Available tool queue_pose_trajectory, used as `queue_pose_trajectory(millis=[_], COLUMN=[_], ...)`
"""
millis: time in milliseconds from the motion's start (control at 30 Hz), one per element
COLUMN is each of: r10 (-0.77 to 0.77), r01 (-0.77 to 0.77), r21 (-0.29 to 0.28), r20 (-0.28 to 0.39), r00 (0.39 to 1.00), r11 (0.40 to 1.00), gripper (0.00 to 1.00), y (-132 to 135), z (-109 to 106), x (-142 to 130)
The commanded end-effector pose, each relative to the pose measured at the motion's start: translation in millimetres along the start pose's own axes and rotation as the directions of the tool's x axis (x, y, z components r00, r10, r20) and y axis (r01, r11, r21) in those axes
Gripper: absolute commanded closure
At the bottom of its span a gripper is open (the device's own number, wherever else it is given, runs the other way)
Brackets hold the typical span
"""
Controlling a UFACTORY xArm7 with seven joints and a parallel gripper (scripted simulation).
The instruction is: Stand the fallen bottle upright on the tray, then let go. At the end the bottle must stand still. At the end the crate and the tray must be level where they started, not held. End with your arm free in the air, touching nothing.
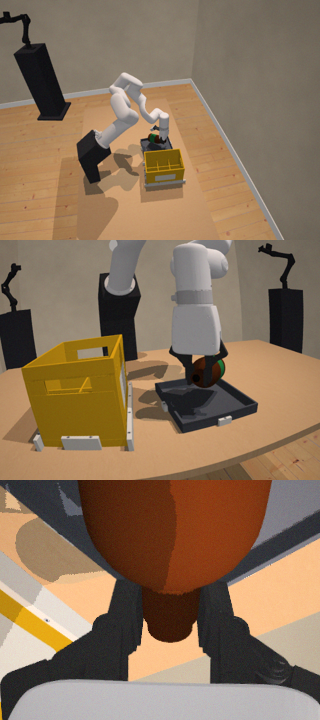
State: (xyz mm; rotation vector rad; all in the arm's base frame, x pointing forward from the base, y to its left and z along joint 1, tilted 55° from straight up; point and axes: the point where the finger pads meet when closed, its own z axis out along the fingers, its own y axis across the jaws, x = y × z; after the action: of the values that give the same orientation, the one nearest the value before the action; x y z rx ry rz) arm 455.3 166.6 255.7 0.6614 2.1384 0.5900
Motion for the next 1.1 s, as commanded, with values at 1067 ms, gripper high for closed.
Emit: queue_pose_trajectory(millis=[1067], r10=[0.001], r01=[-0.001], r21=[-0.002], r20=[0.001], r00=[1.0], r11=[1.0], gripper=[1.0], y=[0.6], z=[-71.1], x=[-0.4])
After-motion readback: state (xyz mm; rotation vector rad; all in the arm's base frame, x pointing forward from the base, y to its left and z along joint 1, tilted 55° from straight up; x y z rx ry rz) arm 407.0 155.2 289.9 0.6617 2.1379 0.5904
